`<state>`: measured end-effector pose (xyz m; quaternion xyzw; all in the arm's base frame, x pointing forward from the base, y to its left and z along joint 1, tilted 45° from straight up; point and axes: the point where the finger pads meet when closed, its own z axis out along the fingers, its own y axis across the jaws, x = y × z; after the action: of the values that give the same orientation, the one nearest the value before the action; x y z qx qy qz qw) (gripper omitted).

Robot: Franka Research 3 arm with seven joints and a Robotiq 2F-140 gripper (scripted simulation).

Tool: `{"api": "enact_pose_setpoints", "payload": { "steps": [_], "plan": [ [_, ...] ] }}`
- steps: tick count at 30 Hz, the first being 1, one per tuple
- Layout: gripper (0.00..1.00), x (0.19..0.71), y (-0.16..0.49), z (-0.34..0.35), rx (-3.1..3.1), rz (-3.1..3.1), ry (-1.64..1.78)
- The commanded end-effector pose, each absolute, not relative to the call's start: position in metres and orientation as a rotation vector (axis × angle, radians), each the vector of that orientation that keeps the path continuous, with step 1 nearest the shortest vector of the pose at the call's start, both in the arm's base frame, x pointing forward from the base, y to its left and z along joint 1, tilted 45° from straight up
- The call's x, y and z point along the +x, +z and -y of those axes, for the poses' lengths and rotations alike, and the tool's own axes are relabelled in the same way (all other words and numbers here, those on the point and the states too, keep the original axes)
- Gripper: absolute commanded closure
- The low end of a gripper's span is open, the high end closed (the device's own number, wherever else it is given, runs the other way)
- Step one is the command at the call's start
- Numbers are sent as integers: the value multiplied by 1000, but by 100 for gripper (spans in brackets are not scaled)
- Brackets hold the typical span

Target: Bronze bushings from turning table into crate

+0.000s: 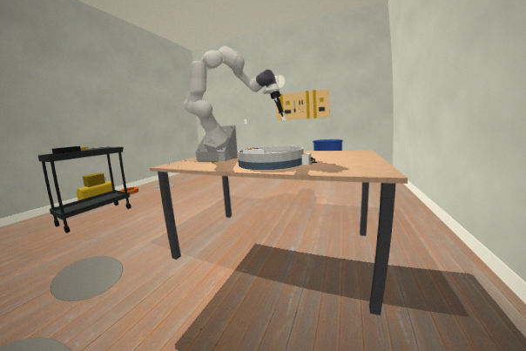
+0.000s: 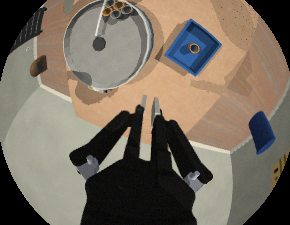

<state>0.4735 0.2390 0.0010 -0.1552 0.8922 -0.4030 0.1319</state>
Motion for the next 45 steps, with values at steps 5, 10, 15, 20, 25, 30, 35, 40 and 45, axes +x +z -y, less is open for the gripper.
{"api": "enact_pose_setpoints", "payload": {
  "steps": [5, 10, 15, 20, 25, 30, 35, 40, 45],
  "plan": [
    [90, 483, 40, -238, -767, -2543, -1257],
    [90, 488, 61, -241, -874, -2511, -1277],
    [90, 492, 79, -242, -959, -2483, -1293],
    [90, 496, 103, -243, -1080, -2441, -1316],
    [90, 499, 121, -244, -1177, -2405, -1334],
    [90, 501, 140, -243, -1276, -2367, -1352],
    [90, 502, 156, -243, -1368, -2329, -1369],
    [90, 503, 172, -241, -1463, -2288, -1385],
    [90, 504, 187, -239, -1556, -2247, -1399]
  ]
}}
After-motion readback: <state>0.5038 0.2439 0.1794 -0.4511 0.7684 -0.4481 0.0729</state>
